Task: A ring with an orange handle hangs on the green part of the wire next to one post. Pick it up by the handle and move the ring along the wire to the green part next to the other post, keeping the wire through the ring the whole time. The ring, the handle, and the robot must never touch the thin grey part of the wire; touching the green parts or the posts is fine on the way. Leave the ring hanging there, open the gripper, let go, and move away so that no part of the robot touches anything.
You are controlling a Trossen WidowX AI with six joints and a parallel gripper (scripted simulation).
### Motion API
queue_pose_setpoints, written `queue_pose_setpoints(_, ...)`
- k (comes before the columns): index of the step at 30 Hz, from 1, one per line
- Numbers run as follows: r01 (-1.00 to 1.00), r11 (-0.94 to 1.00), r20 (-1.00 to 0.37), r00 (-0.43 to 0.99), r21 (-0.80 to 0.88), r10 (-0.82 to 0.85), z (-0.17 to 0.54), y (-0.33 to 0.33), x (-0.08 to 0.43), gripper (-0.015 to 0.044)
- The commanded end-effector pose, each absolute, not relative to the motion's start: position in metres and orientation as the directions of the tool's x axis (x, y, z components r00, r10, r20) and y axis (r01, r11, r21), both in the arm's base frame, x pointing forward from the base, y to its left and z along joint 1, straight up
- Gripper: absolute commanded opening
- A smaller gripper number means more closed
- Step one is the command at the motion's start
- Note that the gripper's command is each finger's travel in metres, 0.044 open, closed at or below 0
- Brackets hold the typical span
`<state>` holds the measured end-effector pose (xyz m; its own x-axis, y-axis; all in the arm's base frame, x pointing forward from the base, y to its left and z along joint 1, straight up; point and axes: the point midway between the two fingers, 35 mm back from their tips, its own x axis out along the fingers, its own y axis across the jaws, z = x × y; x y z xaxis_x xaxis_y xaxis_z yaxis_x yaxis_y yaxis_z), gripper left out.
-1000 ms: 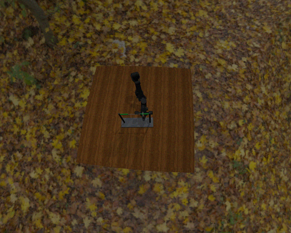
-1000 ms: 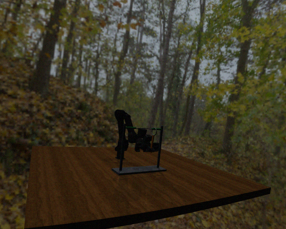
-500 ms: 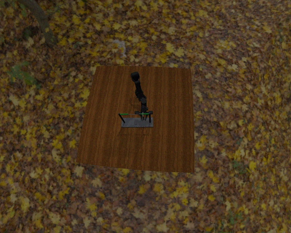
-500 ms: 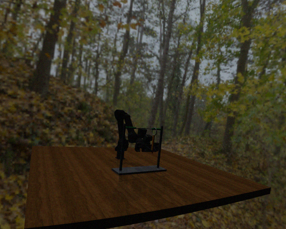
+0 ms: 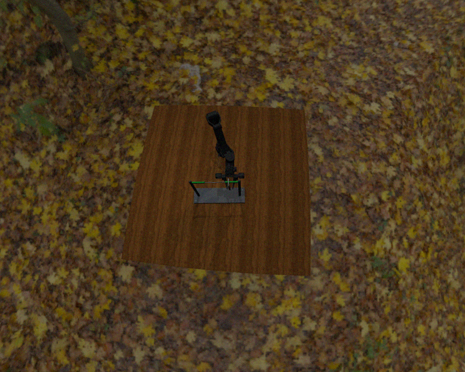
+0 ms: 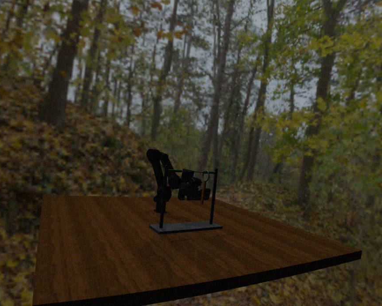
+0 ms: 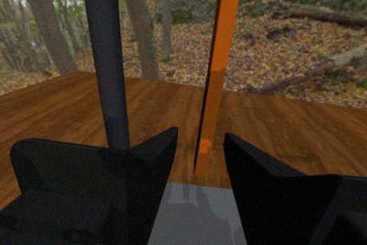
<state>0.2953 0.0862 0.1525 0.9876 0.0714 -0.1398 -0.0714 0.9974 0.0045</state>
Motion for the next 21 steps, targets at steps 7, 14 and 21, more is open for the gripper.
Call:
queue_pose_setpoints(7,-0.066,0.998,-0.144,0.987,0.006,0.066,0.151,0.083,0.276,0.016)
queue_pose_setpoints(14,-0.066,0.998,-0.144,0.987,0.006,0.066,0.151,0.082,0.273,0.016)
queue_pose_setpoints(21,-0.066,0.998,-0.144,0.987,0.006,0.066,0.151,0.082,0.273,0.016)
